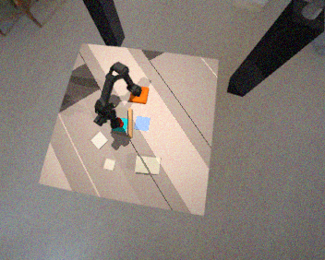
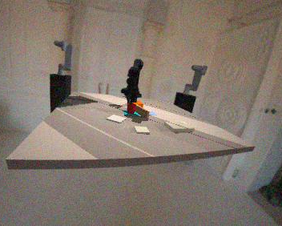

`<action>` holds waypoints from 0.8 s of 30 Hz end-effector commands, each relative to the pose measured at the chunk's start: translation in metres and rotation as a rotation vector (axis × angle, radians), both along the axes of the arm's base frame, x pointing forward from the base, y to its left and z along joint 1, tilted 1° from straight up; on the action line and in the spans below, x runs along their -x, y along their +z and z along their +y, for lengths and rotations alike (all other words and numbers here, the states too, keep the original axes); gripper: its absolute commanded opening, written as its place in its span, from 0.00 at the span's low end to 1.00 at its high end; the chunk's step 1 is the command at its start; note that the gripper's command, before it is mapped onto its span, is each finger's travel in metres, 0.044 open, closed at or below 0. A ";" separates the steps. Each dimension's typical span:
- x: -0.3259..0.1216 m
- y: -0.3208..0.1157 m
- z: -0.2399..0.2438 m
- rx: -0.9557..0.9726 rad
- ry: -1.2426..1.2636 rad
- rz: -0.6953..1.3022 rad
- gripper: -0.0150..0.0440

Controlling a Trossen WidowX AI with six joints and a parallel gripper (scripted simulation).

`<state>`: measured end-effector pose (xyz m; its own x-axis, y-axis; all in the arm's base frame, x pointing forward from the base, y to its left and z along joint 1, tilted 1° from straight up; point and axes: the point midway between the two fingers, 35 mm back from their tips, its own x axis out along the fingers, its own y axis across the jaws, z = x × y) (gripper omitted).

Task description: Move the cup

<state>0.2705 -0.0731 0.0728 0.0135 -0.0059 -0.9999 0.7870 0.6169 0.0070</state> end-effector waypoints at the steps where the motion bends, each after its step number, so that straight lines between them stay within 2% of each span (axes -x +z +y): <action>1: 0.000 0.010 0.000 0.005 0.001 -0.009 0.47; 16: 0.001 0.024 0.002 0.006 0.002 -0.007 0.47; 24: 0.001 0.020 0.002 0.000 0.005 0.000 0.83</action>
<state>0.2699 -0.0713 0.0930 0.0150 -0.0058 -0.9999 0.7837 0.6211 0.0082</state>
